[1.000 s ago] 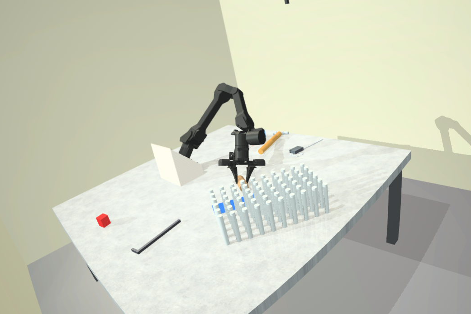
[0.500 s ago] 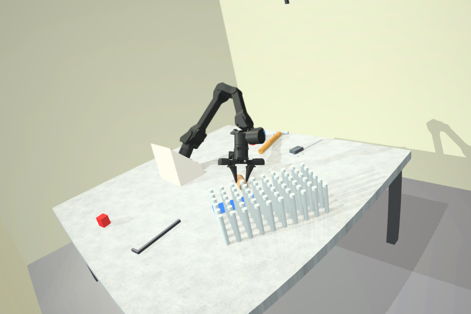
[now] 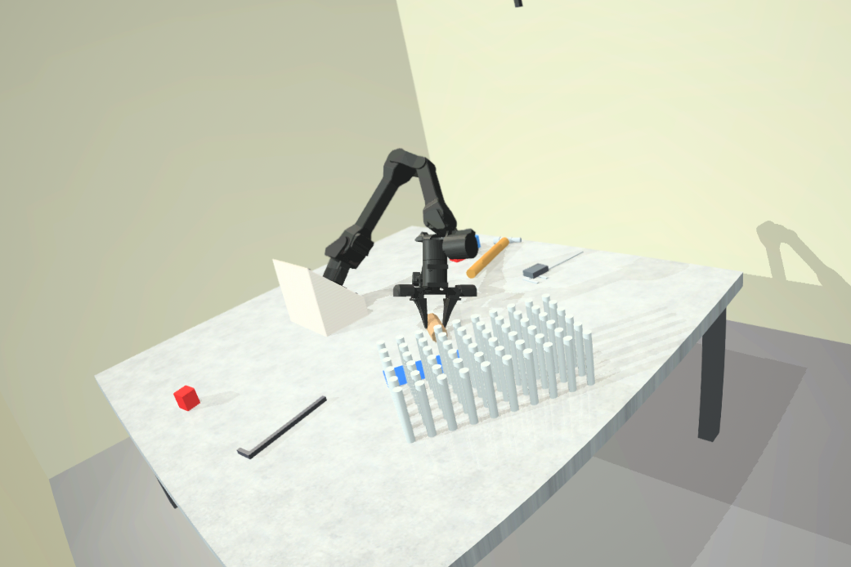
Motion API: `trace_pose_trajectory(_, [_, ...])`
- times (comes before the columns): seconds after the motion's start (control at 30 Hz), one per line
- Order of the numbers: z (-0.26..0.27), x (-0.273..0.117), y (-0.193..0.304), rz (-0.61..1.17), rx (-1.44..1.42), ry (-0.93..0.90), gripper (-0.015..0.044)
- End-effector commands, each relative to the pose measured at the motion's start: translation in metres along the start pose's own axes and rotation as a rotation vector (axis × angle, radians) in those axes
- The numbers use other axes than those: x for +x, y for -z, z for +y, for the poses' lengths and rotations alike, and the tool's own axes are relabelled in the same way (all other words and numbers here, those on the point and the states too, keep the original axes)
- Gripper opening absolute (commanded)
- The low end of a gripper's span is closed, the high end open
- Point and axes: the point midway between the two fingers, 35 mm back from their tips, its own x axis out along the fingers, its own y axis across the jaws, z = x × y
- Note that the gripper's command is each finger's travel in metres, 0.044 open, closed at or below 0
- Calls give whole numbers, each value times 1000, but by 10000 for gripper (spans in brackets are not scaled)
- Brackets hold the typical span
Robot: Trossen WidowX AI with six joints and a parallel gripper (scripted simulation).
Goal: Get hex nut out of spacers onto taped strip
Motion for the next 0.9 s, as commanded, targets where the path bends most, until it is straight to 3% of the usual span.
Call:
trace_pose_trajectory(0.0, [2,-1,-4,3,5,-7,0])
trace_pose_trajectory(0.87, [2,-7,-19,3,6,-7,0])
